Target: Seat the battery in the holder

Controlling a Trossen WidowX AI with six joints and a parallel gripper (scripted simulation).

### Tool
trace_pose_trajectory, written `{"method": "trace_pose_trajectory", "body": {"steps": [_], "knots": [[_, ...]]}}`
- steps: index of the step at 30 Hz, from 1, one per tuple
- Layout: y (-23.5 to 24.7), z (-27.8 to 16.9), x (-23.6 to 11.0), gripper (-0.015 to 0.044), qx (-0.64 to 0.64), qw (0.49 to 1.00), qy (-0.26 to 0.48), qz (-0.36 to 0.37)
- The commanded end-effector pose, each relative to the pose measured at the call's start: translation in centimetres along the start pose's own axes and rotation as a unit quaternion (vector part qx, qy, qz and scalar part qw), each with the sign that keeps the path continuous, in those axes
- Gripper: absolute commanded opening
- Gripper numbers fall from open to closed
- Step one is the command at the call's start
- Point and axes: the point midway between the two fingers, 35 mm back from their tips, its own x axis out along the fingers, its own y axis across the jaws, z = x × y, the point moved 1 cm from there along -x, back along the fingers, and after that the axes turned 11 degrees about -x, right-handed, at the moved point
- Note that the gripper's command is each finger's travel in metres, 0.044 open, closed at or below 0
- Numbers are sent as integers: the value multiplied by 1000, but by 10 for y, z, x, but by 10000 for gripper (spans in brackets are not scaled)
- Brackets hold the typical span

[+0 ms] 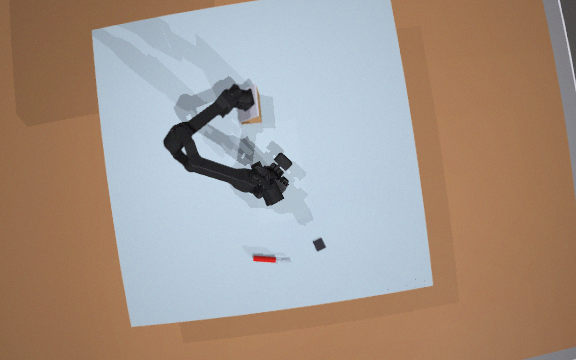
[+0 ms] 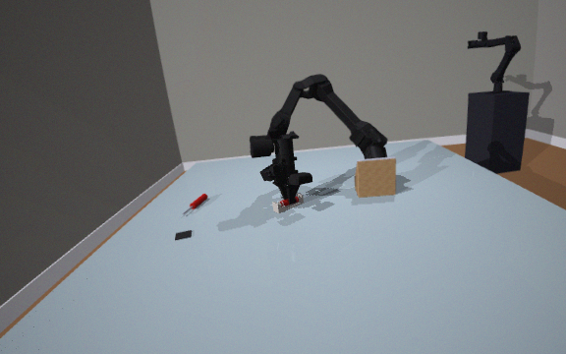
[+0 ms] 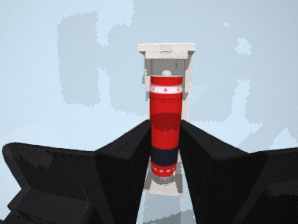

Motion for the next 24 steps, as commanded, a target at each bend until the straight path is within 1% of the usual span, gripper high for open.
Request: {"method": "trace_pose_trajectory", "body": {"steps": [1,12,24], "knots": [[1,-2,2,59,-1,1000,16,2],[-1,0,2,59,1,999,38,9],[-3,6,2,59,2,999,40,11]]}}
